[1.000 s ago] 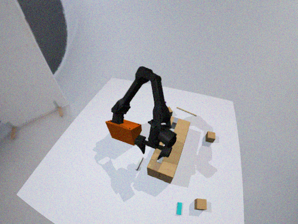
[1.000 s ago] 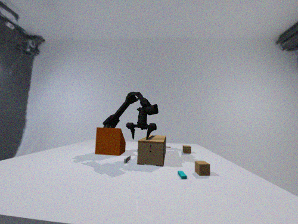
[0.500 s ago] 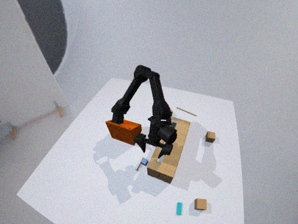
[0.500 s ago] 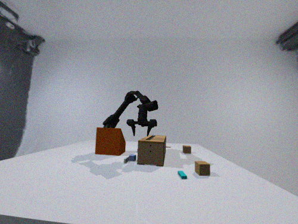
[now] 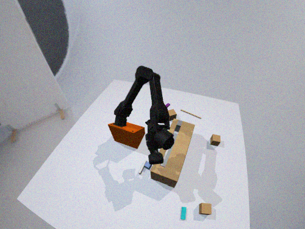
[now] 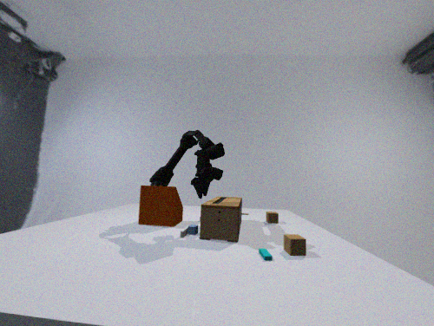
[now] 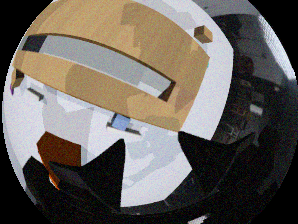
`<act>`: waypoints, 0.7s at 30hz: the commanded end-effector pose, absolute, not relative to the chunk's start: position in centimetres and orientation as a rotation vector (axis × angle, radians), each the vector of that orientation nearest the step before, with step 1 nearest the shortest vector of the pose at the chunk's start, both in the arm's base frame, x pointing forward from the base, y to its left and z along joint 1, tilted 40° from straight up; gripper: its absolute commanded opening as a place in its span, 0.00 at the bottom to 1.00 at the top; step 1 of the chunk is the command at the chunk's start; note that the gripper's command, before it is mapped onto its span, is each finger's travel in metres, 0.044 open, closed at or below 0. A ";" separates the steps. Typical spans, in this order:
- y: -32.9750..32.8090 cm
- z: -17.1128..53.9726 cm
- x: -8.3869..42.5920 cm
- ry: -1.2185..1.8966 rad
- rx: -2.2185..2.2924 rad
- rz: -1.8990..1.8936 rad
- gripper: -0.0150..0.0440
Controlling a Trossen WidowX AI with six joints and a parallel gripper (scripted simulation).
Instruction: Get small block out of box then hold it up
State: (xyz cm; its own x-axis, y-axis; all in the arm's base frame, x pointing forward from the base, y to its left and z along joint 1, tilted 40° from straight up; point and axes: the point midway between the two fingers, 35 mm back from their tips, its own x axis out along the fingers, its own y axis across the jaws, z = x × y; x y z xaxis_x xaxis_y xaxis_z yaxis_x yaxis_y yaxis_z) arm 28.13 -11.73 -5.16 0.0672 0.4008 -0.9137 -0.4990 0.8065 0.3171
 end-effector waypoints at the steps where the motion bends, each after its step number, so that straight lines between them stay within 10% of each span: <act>1: -11.8 -5.3 27.3 1.451 0.462 0.271 0.74; 21: -12.5 -5.2 25.8 1.322 2.022 -0.954 0.74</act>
State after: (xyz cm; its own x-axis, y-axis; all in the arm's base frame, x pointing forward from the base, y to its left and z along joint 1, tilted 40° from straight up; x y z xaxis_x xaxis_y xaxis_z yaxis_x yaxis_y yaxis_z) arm 26.71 -12.58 -5.20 0.1927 0.4960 -0.8467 0.8410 0.3611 0.4029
